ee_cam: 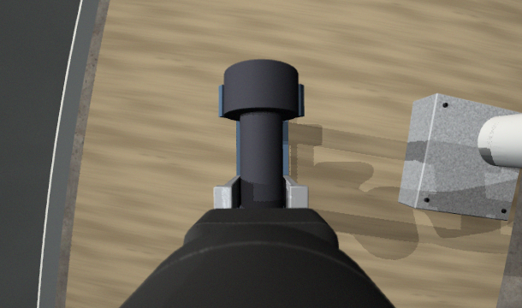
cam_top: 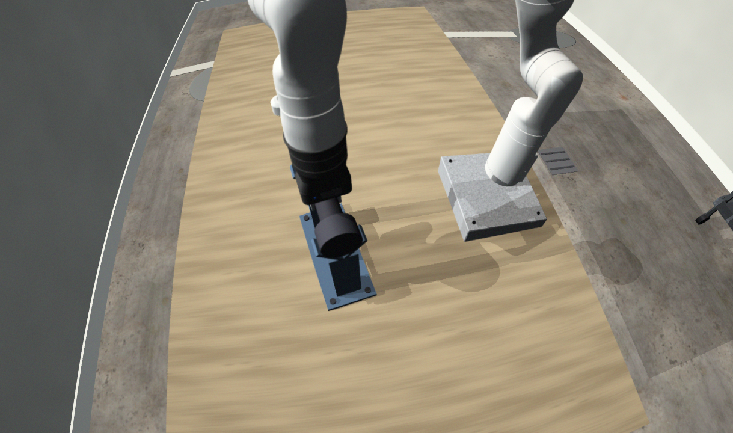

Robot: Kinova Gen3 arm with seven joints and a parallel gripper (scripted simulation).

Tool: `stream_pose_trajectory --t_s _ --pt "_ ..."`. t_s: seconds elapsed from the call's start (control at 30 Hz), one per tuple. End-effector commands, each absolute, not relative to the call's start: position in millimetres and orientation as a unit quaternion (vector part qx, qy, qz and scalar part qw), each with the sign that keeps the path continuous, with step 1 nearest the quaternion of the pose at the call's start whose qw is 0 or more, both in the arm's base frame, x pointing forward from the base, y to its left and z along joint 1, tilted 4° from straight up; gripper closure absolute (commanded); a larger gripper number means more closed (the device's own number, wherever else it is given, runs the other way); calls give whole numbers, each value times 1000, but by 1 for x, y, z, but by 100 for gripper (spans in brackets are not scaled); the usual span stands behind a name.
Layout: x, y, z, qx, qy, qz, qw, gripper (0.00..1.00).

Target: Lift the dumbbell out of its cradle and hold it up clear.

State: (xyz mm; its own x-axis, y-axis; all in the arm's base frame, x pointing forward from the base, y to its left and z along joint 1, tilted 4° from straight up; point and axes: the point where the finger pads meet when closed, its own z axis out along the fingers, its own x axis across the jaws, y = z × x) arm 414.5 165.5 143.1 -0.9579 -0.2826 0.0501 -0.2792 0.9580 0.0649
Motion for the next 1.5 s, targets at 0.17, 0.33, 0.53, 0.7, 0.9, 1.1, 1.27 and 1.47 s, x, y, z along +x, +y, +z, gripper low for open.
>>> stream_pose_trajectory --t_s 0.17,0.33,0.53,0.7,0.9,1.1,1.27,1.47 --pt "415 164 142 140 -989 -26 29 100" --pt "415 164 143 140 -989 -26 29 100" --pt "415 164 148 140 -989 -26 29 100" --pt "415 164 152 140 -989 -26 29 100" --pt "415 163 163 140 -989 -26 29 100" --pt "415 162 178 140 -989 -27 29 100" --pt "416 162 185 140 -989 -27 29 100" --pt "417 161 201 140 -989 -27 29 100"
